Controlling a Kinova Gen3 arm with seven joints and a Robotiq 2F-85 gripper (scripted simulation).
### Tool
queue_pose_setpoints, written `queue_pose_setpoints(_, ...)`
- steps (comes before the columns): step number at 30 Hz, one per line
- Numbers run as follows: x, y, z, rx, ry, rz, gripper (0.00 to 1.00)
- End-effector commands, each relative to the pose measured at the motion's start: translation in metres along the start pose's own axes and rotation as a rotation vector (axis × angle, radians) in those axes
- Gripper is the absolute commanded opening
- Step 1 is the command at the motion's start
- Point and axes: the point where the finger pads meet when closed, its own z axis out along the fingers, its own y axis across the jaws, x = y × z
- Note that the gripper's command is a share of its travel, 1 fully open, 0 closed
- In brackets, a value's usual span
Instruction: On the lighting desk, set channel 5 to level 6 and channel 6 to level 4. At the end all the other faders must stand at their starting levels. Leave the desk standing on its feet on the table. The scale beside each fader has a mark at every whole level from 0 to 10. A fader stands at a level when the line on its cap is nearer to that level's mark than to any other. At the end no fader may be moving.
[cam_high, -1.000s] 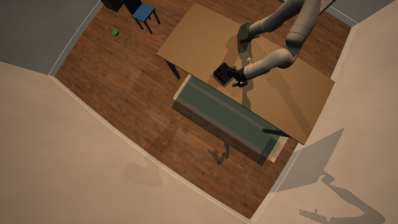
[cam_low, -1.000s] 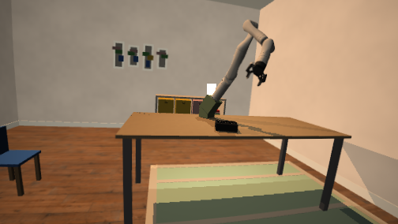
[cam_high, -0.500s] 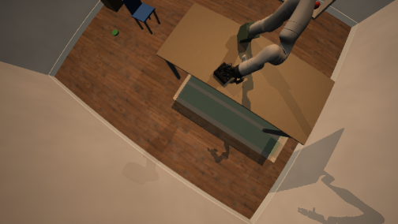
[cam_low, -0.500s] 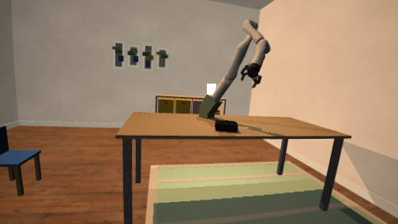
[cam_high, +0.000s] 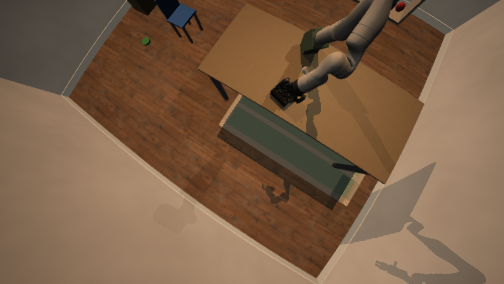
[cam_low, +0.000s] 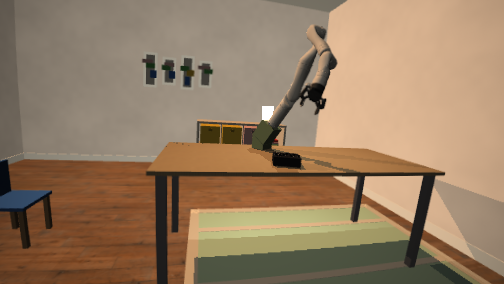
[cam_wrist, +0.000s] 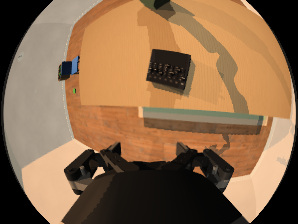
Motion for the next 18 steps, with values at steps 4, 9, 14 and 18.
queue_pose_setpoints(4, 0.009, -0.001, 0.007, -0.017, 0.020, 0.000, 1.00)
queue_pose_setpoints(9, 0.009, -0.001, 0.007, -0.017, 0.020, 0.000, 1.00)
queue_pose_setpoints(14, 0.025, -0.006, 0.020, -0.048, 0.044, -0.003, 1.00)
queue_pose_setpoints(18, 0.025, -0.006, 0.020, -0.048, 0.044, -0.003, 1.00)
